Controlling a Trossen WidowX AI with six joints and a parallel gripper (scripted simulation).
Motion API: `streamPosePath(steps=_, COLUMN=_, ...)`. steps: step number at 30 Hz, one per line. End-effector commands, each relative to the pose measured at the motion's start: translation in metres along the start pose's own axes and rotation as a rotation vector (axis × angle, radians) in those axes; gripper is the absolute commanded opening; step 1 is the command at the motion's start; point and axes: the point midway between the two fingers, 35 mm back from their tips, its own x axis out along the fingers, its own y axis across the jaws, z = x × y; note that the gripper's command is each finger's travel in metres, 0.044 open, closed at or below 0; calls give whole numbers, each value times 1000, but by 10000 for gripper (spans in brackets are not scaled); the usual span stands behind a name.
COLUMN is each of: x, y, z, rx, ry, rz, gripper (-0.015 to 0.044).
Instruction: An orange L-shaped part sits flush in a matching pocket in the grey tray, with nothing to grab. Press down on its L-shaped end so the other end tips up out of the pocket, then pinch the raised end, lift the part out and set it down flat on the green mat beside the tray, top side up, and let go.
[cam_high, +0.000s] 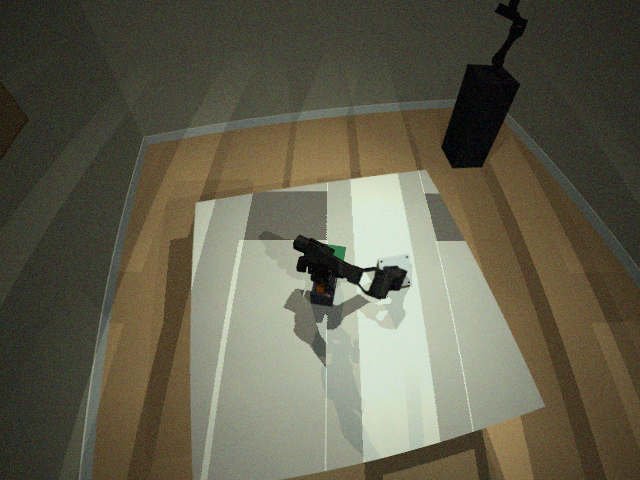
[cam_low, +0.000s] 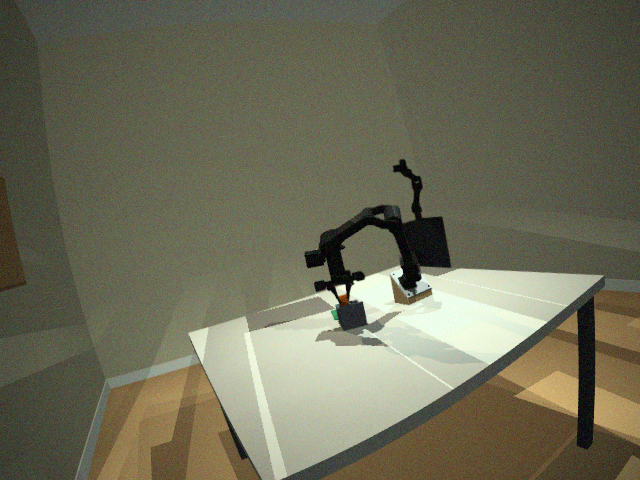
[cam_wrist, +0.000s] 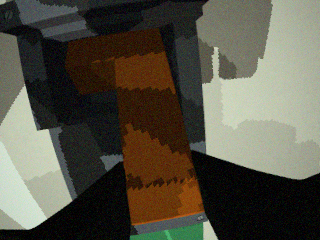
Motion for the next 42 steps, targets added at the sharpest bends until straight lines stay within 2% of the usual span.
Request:
streamPosePath(steps=1, x=-9, y=-2, z=0, rx=-6, ry=3, rz=-6, gripper=0)
streamPosePath(steps=42, x=-72, y=-1, z=0, rx=-3, ry=3, rz=-4, gripper=0)
